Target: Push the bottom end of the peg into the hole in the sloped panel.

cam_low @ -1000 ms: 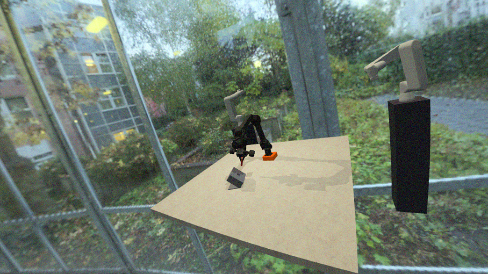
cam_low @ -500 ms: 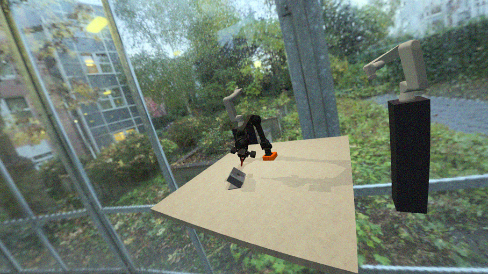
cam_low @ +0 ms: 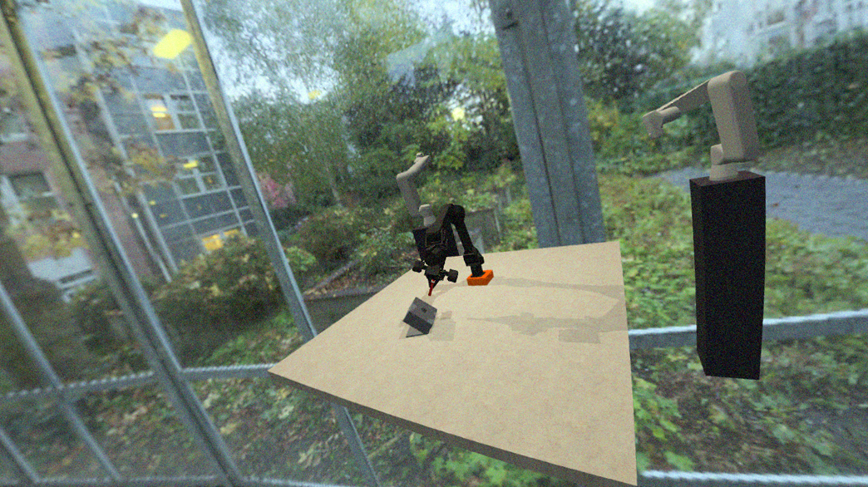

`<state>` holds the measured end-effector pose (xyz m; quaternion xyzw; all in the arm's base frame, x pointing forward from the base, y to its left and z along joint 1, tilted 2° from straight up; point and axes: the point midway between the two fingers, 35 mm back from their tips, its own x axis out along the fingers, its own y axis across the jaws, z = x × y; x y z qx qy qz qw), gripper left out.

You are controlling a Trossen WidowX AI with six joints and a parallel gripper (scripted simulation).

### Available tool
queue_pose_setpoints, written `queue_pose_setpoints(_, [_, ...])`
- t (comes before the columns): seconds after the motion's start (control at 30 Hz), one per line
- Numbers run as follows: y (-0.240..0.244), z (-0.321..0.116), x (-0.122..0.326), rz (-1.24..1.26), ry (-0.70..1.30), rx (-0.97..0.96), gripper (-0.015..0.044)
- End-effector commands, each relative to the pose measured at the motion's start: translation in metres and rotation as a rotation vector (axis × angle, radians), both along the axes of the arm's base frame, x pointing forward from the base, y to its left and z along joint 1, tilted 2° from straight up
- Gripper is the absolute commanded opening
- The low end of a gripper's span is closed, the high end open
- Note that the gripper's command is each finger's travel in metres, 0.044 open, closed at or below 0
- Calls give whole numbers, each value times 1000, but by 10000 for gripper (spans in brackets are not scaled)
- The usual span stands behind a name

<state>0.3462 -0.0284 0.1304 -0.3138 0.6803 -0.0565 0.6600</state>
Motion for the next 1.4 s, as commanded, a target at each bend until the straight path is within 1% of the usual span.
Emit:
queue_pose_setpoints(0.0, [4,4,4,0,-21,-18,0])
queue_pose_setpoints(1.37, [62,16,29,58,-174,-171,0])
